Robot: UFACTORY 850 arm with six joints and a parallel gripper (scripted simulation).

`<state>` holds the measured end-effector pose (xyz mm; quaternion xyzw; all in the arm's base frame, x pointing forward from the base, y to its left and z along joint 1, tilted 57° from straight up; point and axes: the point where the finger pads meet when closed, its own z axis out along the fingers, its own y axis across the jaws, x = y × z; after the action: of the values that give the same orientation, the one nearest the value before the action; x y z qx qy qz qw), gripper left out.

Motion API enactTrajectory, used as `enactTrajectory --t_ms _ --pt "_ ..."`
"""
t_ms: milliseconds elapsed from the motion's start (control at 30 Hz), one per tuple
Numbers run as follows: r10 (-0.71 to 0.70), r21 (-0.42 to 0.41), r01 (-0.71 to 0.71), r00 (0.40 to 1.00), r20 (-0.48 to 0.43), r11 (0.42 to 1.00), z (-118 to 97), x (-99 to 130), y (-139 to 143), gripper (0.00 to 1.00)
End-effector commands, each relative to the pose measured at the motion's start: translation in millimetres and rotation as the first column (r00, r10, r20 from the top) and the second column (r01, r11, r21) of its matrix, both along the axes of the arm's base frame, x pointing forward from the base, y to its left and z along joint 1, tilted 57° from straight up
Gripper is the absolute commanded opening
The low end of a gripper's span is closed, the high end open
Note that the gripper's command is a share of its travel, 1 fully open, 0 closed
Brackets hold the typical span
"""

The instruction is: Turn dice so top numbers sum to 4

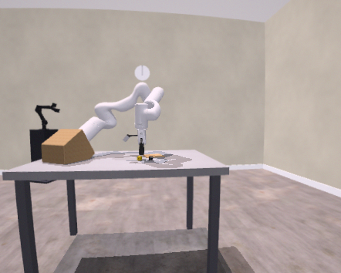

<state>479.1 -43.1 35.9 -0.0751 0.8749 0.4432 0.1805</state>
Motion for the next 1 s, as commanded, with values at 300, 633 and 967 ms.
enactTrajectory --t_ms 300,633,967 --pt "-0.002 -0.001 0.002 1.000 0.001 1.000 -12.5 -50.2 6.3 1.00" --pt "-0.002 -0.001 0.002 1.000 0.001 1.000 -12.5 -50.3 6.3 1.00" --pt "-0.002 -0.001 0.002 1.000 0.001 1.000 -12.5 -50.3 6.3 1.00"
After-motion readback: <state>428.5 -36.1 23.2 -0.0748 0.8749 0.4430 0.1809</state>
